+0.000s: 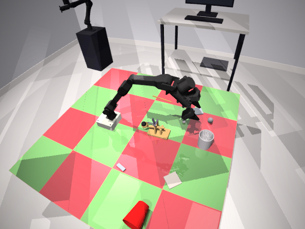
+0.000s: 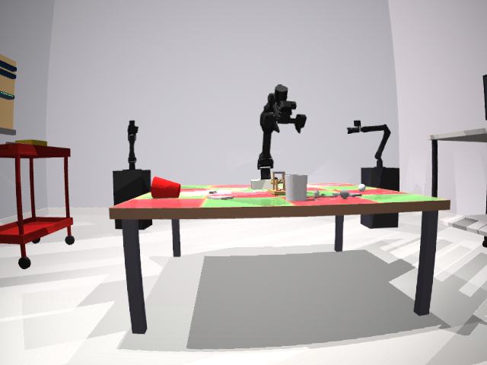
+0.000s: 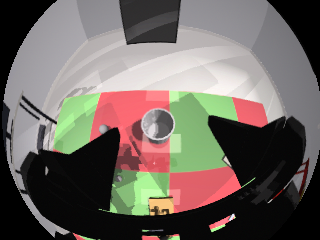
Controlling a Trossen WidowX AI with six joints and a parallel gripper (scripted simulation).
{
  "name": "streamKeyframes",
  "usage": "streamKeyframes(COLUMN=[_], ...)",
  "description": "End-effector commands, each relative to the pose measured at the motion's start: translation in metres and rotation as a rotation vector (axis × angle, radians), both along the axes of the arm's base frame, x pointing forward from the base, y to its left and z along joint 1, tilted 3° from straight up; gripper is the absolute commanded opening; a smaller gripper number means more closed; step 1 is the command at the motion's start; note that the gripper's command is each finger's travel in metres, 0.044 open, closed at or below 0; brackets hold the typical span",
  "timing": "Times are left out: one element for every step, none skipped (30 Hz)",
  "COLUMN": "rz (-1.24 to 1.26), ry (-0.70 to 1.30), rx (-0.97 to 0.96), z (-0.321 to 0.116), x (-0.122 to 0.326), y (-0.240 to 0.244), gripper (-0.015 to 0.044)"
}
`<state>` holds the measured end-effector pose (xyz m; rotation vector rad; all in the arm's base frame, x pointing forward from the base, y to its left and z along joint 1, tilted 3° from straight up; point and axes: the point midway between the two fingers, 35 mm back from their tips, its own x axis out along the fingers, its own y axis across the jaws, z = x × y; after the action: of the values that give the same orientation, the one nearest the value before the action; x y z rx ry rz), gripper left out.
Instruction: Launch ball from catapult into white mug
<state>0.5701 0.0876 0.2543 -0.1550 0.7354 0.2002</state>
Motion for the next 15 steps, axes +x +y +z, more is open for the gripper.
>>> streamKeyframes(rz=[0.006,0.006,0.006,0.006,0.006,0.006,0.006,0.006,0.006,0.006,0.006,0.006,0.006,0.006,0.006], ry=[-0.009,-0.009,-0.009,-0.009,-0.009,-0.009,-0.009,-0.009,-0.009,-0.009,-0.009,-0.009,-0.009,-0.009,-0.009], rx=[-0.001,-0.001,-0.001,-0.001,-0.001,-0.001,-0.001,-0.001,-0.001,-0.001,-0.001,-0.001,-0.001,-0.001,-0.001], z=[0.0012,0.0012,0.0012,0.0012,0.0012,0.0012,0.0012,0.0012,0.0012,0.0012,0.0012,0.0012,0.0012,0.0012,0.0012], x=[0.0022,0.0022,0.0022,0.0022,0.0022,0.0022,0.0022,0.0022,0.0022,0.0022,0.0022,0.0022,0.0022,0.0022,0.0022], y=[0.0005,0.0005,0.0005,0.0005,0.0005,0.0005,0.0005,0.0005,0.0005,0.0005,0.0005,0.0005,0.0005,0.0005,0.0005], gripper=[0.044,0.044,0.044,0.044,0.044,0.044,0.044,0.044,0.044,0.044,0.044,0.044,0.0414,0.0387,0.0361])
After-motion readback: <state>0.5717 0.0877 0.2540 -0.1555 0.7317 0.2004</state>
